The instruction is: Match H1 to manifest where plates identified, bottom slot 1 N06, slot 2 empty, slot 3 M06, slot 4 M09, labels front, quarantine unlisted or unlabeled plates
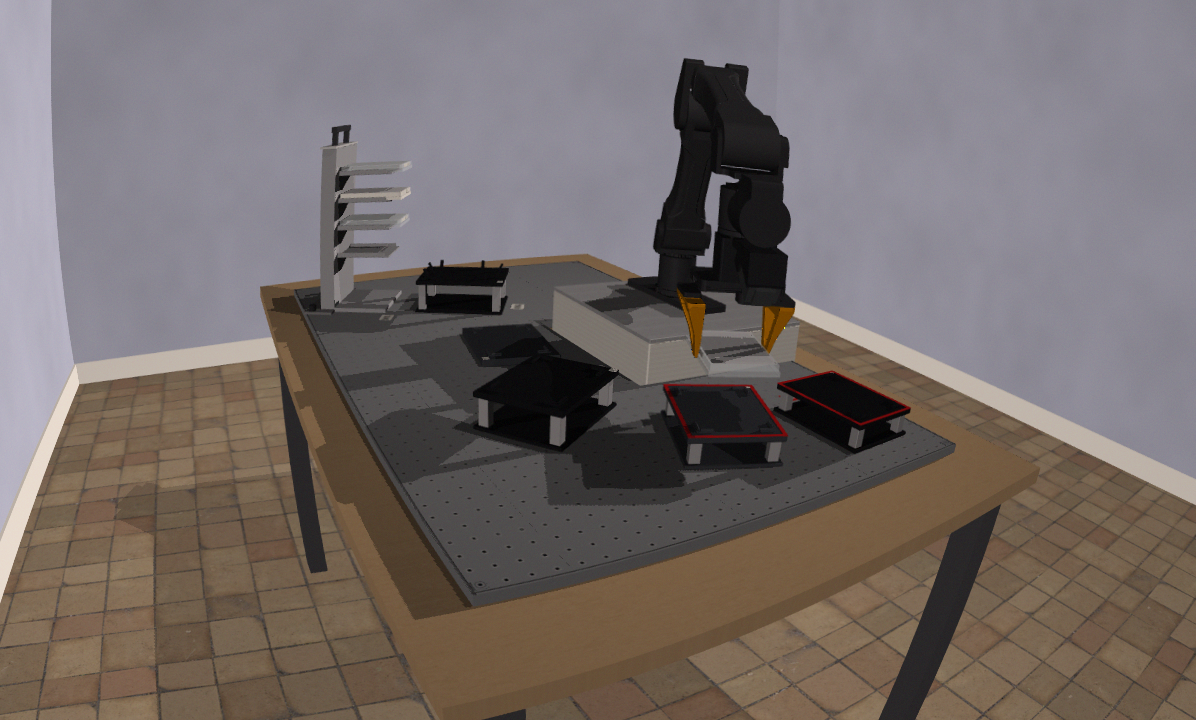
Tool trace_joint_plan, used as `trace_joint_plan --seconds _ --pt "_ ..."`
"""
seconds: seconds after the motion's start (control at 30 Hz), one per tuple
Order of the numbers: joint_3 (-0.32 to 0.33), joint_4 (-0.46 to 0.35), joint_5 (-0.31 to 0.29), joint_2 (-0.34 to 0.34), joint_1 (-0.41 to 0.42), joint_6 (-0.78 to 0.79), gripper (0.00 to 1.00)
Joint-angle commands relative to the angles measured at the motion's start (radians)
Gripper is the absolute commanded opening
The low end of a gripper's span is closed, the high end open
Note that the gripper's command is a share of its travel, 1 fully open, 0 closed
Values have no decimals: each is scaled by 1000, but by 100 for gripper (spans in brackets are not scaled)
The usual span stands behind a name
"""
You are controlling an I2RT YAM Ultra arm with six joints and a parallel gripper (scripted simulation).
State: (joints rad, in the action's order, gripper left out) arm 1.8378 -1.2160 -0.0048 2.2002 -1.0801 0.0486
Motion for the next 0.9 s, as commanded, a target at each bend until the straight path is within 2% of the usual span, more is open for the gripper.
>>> trace_joint_plan --seconds 0.0,0.13,0.27,0.37,0.43,0.57,0.67,0.87 --pt "1 18 0 -40 8 1 86" --pt "-21 18 0 -42 9 1 86" --pt "-1 22 0 -46 9 1 86" --pt "-25 22 0 -46 10 2 86" --pt "-12 17 0 -48 10 2 86" --pt "-32 23 0 -49 10 2 86" --pt "-12 20 0 -52 11 3 86" --pt "-27 23 0 -52 11 3 86"
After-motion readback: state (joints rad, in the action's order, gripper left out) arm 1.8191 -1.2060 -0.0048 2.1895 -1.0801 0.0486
